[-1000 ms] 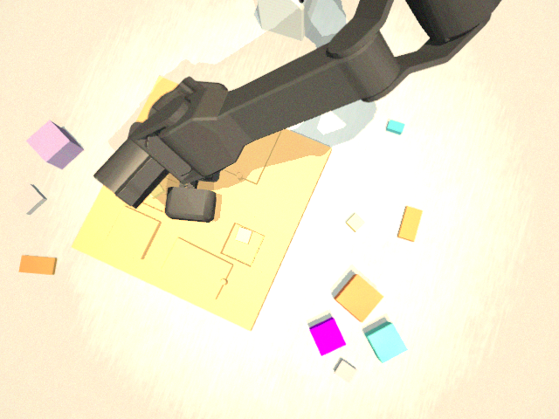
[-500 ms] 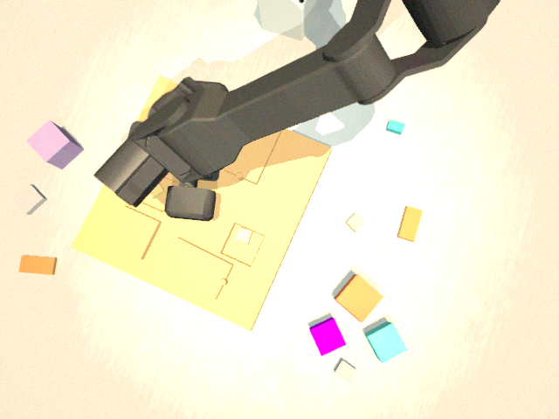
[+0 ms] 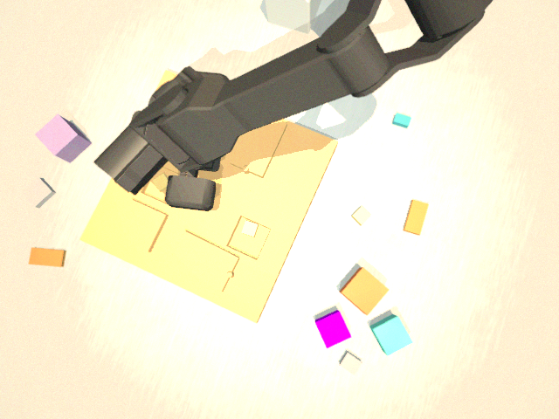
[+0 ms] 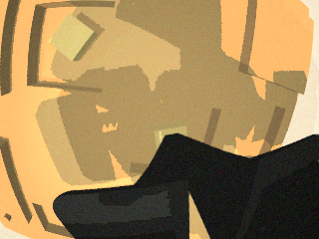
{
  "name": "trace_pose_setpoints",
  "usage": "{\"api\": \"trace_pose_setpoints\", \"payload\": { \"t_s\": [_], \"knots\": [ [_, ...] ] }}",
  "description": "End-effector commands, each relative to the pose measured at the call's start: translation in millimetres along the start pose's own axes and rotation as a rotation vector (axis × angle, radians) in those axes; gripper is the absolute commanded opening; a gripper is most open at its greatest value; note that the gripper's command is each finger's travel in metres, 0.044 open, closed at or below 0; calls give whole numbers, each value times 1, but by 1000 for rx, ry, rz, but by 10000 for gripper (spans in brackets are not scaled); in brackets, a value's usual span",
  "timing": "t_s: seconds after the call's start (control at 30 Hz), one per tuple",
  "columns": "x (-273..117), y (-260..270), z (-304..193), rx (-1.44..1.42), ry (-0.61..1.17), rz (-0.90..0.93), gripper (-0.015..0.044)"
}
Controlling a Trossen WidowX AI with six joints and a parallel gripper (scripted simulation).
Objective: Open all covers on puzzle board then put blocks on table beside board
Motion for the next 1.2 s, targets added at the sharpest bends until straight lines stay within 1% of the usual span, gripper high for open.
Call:
{"api": "trace_pose_setpoints", "payload": {
  "t_s": [0.0,0.43,0.5,0.6,0.63,0.83,1.17],
  "knots": [
    [1,-1,1,-1,-1,-4,0],
    [-12,0,-1,7,-2,-4,0],
    [-10,-1,-1,11,2,-5,53],
    [-26,0,0,11,-1,-5,131],
    [-32,1,0,11,-2,-5,144],
    [-63,0,-1,9,-4,-4,144],
    [-61,0,-1,-17,-4,-4,144]
  ]
}}
Point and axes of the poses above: the point midway between the two fingers, 35 mm back from their tips, its own x axis out along the fingers, its own y axis across the jaws, z = x × y, the point moved 3 cm from there along -x, back along the fingers, and after that the axes turned 2 degrees about x, right-handed, at the moved point
